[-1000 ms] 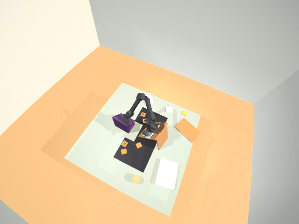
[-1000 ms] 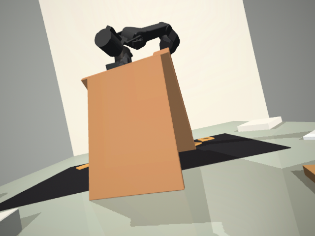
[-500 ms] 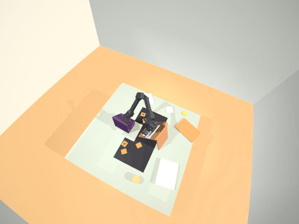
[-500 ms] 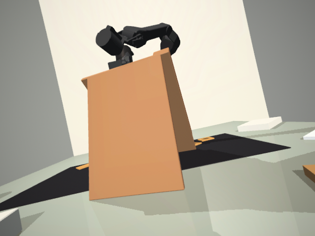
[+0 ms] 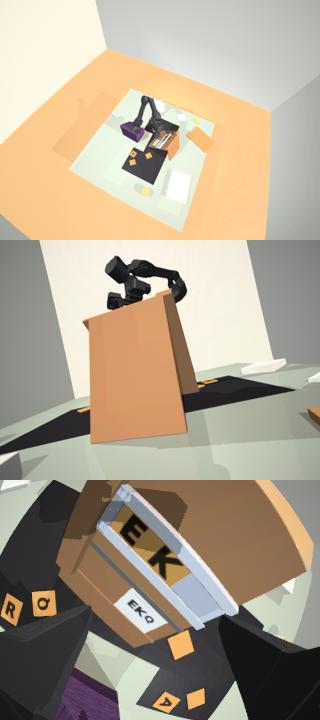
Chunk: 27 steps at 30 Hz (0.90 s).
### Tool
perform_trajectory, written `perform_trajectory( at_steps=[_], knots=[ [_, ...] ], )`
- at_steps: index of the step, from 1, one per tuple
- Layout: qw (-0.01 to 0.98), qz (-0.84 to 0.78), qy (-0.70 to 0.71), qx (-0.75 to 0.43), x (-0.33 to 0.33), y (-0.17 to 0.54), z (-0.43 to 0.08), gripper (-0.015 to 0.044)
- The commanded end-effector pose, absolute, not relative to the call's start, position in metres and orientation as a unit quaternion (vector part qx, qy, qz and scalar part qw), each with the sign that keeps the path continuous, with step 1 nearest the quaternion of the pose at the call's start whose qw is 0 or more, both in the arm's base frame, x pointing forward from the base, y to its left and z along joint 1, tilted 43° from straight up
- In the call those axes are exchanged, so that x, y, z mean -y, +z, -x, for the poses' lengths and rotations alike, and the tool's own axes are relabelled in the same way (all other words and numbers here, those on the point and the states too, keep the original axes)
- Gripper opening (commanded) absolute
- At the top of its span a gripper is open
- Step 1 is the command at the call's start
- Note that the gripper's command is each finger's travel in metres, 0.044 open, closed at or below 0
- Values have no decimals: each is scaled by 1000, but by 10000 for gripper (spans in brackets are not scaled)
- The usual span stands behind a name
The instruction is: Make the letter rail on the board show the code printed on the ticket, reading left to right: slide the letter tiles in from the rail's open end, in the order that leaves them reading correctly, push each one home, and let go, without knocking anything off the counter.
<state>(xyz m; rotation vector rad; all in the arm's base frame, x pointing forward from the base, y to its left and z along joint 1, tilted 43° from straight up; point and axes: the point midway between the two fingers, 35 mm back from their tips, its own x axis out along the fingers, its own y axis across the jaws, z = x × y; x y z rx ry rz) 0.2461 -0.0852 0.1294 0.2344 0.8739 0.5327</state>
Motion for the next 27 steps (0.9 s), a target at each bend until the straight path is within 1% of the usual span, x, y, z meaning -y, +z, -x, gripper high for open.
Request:
perform_trajectory(
  at_steps=[1, 5, 26, 27],
  knots=[
    [896, 180, 311, -261, 80, 181, -201, 440],
    [890, 239, 312, -232, 78, 189, -194, 440],
    [890, 239, 312, -232, 78, 189, -194, 440],
    [888, 241, 315, -232, 77, 188, -194, 414]
  ],
)
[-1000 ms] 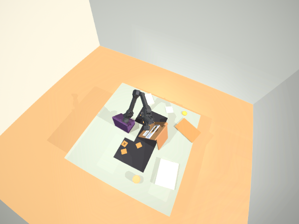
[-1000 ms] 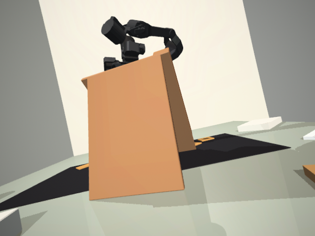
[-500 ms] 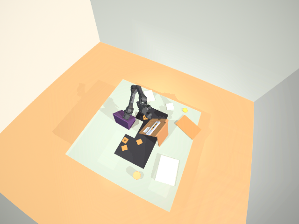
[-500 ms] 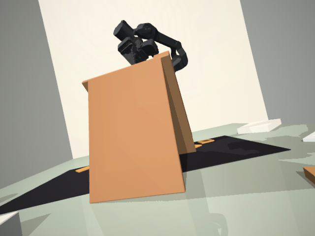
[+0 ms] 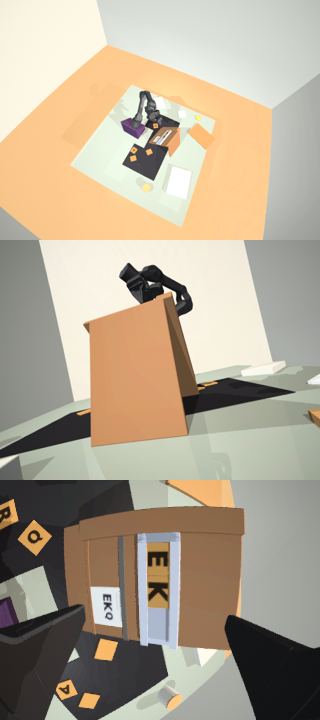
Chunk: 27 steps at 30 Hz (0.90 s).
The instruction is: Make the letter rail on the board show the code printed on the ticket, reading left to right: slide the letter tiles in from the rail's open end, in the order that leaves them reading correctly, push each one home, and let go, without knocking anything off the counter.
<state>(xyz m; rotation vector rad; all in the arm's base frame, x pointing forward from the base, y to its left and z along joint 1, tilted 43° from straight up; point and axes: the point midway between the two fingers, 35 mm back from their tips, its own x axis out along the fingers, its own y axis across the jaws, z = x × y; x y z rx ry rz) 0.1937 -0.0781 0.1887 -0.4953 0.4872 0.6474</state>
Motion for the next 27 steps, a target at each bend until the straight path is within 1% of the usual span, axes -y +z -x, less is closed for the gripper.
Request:
perform_trajectory(
  at_steps=[1, 3, 10, 16, 22, 27],
  knots=[
    [884, 245, 324, -233, 74, 186, -197, 387],
    [867, 260, 354, -235, 62, 176, -205, 340],
    [797, 322, 457, -229, 9, 143, -230, 340],
    [734, 375, 526, -209, -45, 118, -241, 340],
    [673, 424, 581, -173, -106, 96, -238, 340],
    [625, 458, 619, -132, -157, 82, -222, 340]
  ],
)
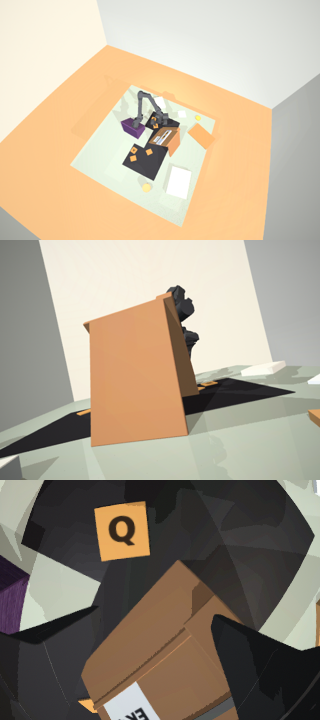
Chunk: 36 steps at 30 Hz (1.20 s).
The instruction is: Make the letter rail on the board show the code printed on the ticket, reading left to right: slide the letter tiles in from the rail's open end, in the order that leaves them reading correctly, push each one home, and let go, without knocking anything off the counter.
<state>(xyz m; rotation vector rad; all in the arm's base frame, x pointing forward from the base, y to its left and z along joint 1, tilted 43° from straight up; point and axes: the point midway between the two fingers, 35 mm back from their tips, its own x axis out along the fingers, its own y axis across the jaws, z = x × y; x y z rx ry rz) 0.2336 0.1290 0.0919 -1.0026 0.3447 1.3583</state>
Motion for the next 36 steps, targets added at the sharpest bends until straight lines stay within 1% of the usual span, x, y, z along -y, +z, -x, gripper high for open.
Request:
perform_trajectory(
  at_steps=[1, 3, 6, 13, 21, 36],
  knots=[
    [616, 463, 626, -123, -168, 79, -217, 340],
    [601, 472, 636, -107, -184, 75, -207, 340],
    [593, 476, 642, -99, -193, 73, -200, 340],
    [593, 476, 642, -99, -195, 71, -201, 340],
    [593, 475, 642, -99, -213, 48, -204, 340],
    [593, 475, 642, -99, -217, 43, -204, 340]
  ],
)
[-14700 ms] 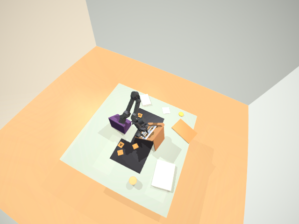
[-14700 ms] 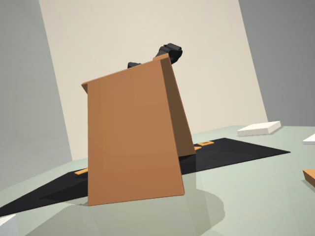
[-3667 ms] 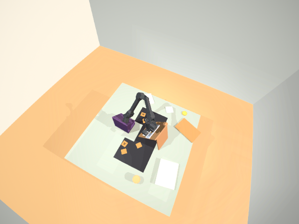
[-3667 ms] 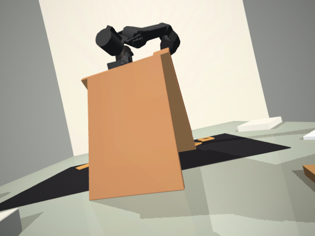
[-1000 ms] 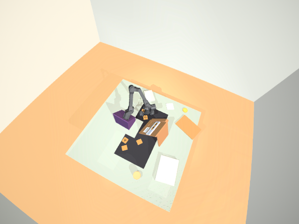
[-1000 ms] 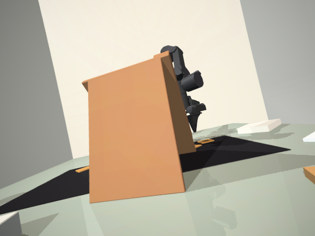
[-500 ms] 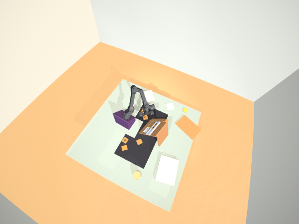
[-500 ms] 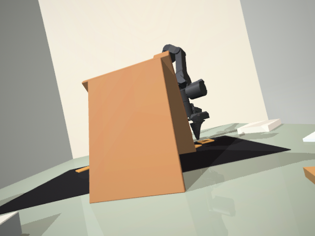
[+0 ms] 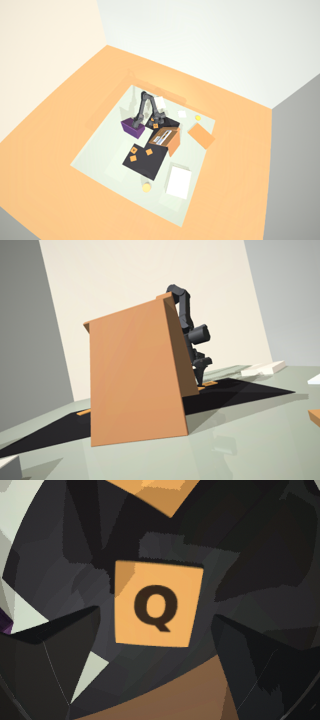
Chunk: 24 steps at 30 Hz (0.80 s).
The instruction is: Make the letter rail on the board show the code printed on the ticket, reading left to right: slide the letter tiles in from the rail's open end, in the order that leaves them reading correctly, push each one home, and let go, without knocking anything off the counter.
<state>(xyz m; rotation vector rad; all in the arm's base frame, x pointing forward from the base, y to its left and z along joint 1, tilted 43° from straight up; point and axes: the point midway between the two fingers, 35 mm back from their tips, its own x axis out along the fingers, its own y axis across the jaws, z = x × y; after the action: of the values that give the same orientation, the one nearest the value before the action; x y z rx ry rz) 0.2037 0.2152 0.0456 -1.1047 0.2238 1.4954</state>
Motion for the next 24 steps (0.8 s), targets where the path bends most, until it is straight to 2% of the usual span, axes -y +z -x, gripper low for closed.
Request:
perform_trajectory(
  at_steps=[1, 16, 18, 24],
  knots=[
    [593, 475, 642, -99, -218, 41, -205, 340],
    [594, 475, 642, -99, -226, 32, -206, 340],
    [594, 475, 642, -99, -226, 32, -206, 287],
    [594, 475, 642, -99, -226, 32, -206, 248]
  ],
)
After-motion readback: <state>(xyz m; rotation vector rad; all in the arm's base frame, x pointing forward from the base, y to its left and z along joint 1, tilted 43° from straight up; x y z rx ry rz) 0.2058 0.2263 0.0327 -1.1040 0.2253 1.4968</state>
